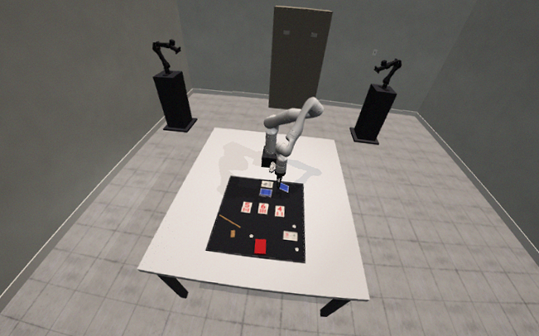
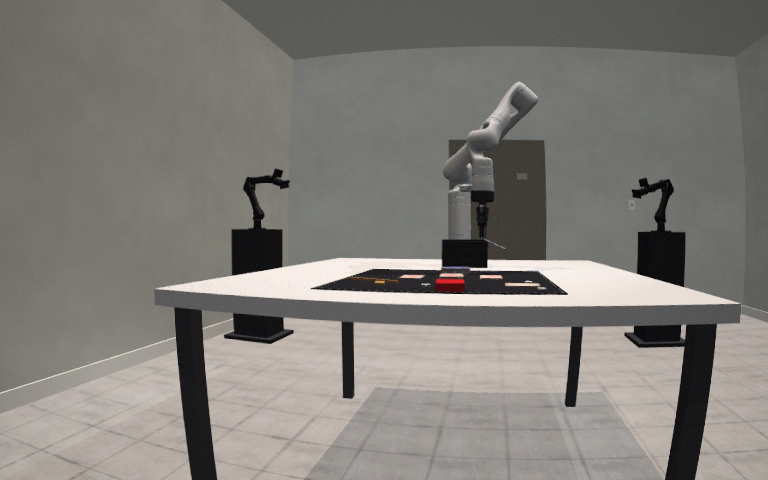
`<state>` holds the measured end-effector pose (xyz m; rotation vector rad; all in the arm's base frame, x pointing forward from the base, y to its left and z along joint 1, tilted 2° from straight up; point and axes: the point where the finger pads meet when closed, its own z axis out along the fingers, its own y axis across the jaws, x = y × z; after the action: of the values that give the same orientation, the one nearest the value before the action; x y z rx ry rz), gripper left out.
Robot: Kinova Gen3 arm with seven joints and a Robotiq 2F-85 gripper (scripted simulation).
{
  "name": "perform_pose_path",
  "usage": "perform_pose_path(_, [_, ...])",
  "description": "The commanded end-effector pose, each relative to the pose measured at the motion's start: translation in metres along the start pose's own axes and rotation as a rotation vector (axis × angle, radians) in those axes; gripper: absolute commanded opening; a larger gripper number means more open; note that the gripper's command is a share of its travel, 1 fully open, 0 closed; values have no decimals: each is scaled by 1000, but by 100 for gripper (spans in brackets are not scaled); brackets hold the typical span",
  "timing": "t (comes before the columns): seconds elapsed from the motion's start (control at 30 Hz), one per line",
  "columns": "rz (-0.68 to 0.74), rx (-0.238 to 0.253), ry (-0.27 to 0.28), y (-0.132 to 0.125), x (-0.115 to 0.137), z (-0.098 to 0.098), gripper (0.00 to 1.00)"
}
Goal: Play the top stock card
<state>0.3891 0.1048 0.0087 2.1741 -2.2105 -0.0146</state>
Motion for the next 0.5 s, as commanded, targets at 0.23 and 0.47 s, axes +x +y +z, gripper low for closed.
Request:
perform_pose_path(0.23, [-18,0,131,1,-8,1,71])
perform_pose_path(0.47, [-18,-1,209,1,-9,1,71])
